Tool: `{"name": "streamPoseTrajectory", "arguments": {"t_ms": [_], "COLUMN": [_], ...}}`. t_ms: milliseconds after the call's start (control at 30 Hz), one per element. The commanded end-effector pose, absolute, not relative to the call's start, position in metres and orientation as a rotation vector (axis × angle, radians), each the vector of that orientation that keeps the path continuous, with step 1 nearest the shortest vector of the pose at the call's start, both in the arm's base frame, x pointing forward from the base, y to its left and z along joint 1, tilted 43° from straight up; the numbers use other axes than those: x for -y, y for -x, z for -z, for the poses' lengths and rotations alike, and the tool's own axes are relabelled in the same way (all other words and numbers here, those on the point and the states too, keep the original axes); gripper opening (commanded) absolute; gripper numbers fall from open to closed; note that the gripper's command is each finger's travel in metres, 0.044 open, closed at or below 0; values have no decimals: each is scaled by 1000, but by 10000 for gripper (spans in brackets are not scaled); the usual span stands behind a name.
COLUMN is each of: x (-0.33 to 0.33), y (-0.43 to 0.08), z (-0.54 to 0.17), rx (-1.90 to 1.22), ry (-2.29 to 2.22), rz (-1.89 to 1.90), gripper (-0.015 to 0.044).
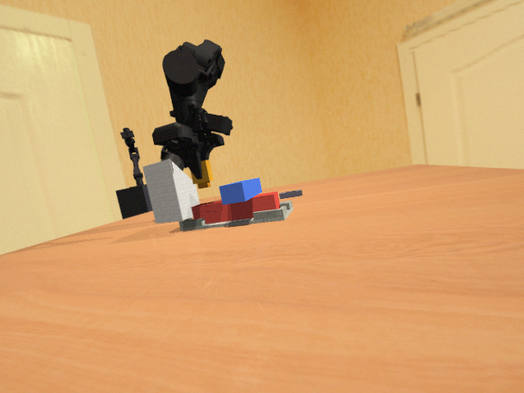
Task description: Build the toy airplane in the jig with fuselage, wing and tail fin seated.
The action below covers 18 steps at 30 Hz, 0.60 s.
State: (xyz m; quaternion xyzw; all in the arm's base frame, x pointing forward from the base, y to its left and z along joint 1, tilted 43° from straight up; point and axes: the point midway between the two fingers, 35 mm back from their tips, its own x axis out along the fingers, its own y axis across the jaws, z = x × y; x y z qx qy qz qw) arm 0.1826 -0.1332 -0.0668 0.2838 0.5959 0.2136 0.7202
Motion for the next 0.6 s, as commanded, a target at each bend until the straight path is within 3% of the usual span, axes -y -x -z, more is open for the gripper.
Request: {"name": "streamPoseTrajectory", "arguments": {"t_ms": [0, 567], "x": [132, 114], "y": [-183, -188], "z": [70, 91], "rx": [-1320, -1319], "ry": [-620, -620], "rz": [-474, -475], "gripper": [66, 66]}}
